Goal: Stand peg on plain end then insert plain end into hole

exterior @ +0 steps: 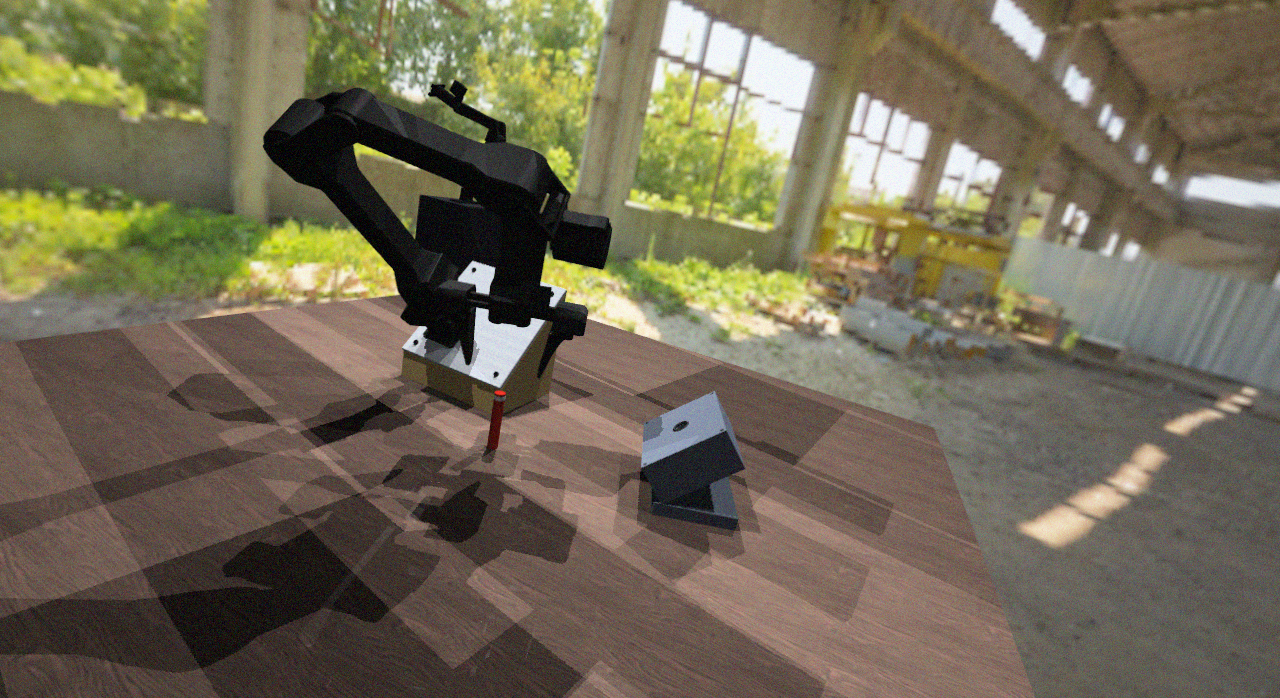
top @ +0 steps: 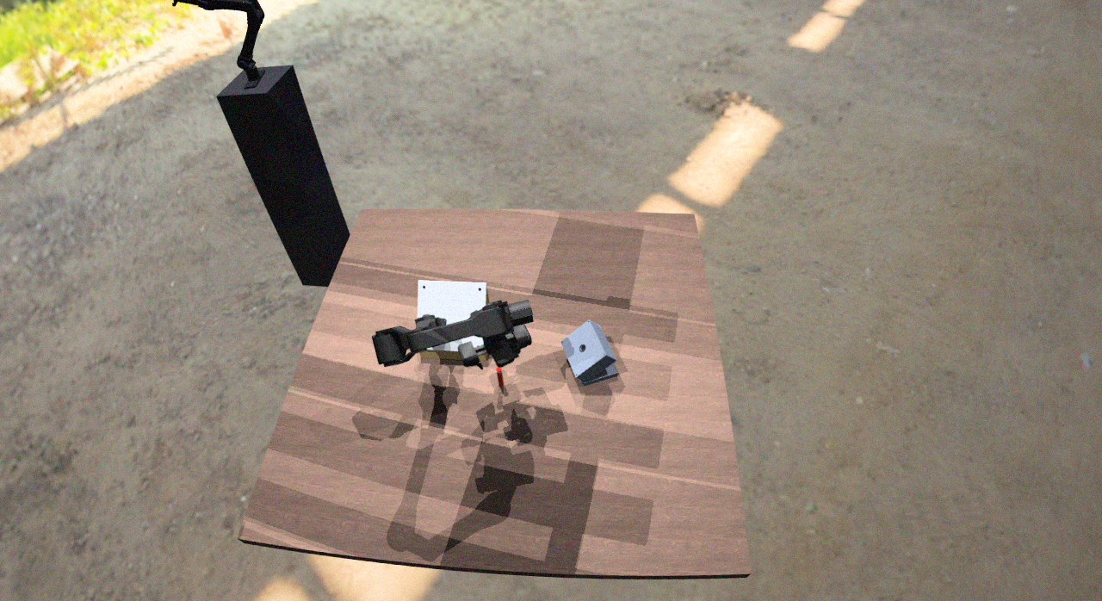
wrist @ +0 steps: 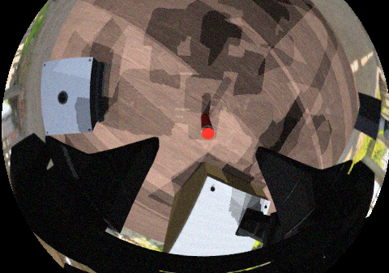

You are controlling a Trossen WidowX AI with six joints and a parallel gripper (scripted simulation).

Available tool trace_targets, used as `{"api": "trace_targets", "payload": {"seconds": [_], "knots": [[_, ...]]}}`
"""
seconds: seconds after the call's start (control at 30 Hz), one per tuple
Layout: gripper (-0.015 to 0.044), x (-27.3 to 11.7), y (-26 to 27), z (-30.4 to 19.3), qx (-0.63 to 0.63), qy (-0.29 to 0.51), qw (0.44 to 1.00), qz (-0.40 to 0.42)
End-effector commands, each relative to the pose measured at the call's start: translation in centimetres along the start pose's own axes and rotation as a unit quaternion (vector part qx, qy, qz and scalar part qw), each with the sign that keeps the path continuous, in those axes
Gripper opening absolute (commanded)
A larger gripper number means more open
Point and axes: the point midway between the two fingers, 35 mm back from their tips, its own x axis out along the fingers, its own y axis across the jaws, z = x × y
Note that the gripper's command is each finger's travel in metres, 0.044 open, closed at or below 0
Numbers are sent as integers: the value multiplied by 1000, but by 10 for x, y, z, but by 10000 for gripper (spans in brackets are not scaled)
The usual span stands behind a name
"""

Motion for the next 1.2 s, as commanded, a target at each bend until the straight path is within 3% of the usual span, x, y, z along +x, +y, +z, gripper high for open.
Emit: {"api": "trace_targets", "payload": {"seconds": [0.0,0.57,1.17], "knots": [[440,1,0,0,58,-2,998,0],[440,4,0,0,272,-2,962,1],[440,7,0,0,481,-1,877,1]]}}
